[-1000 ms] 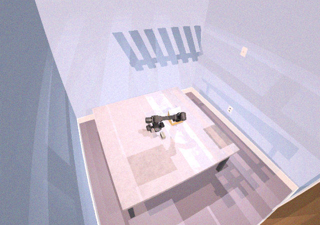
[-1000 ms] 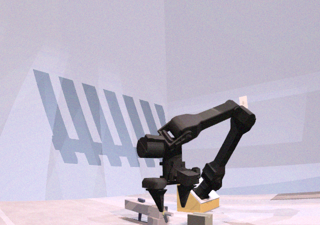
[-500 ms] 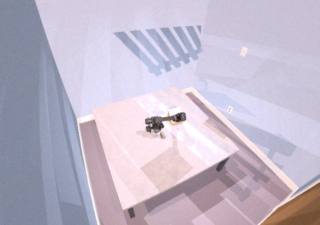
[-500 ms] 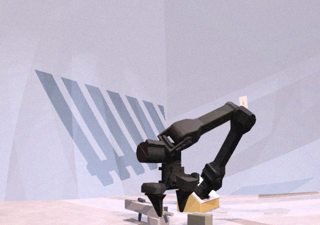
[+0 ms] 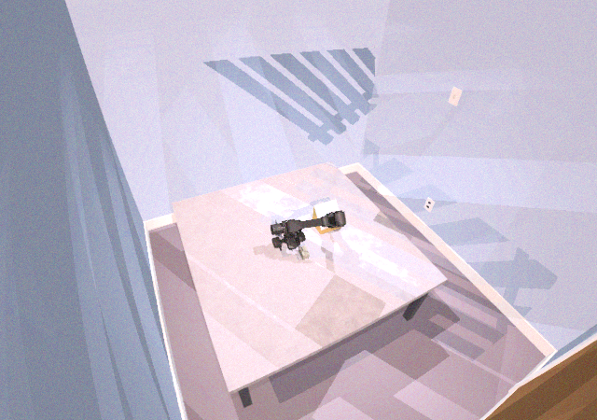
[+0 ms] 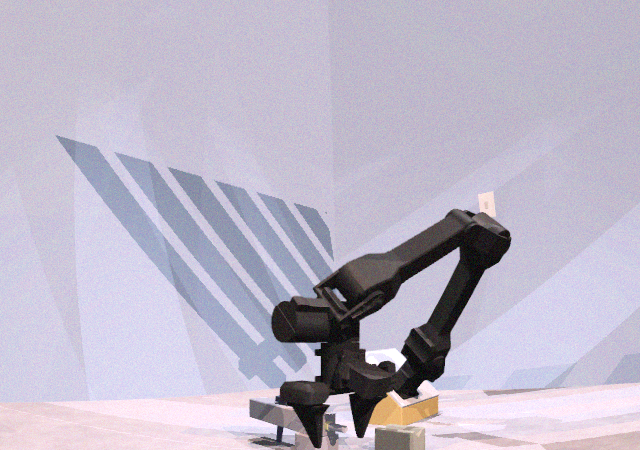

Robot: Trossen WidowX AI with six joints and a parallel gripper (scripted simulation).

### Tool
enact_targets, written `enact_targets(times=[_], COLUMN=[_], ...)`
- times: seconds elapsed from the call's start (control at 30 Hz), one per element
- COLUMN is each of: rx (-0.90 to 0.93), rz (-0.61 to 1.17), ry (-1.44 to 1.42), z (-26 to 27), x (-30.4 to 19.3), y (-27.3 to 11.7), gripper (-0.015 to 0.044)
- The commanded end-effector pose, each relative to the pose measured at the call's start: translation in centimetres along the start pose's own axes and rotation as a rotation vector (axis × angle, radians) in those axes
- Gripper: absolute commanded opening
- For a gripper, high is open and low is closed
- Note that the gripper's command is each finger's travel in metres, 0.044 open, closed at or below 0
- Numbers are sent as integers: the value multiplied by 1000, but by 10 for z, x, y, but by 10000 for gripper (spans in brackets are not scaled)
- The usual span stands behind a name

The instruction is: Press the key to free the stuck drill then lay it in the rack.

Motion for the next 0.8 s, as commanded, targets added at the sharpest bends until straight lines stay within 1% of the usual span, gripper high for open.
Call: enact_targets(times=[0.0,0.5,0.77], rx=[20,20,10], rz=[-1,-1,1], ry=[17,17,5], z=[2,2,1], x=[-5,-6,-3], y=[12,13,10], gripper=[440,440,230])
Point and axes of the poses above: the point midway between the two fingers, 35 mm back from their tips, its own y axis out along the fingers, its own z axis across the jaws, x = y × z, the point moved 9 cm from there along -y, back along the fingers, and after that the axes turned 15 degrees about y, right-handed, at the moved point
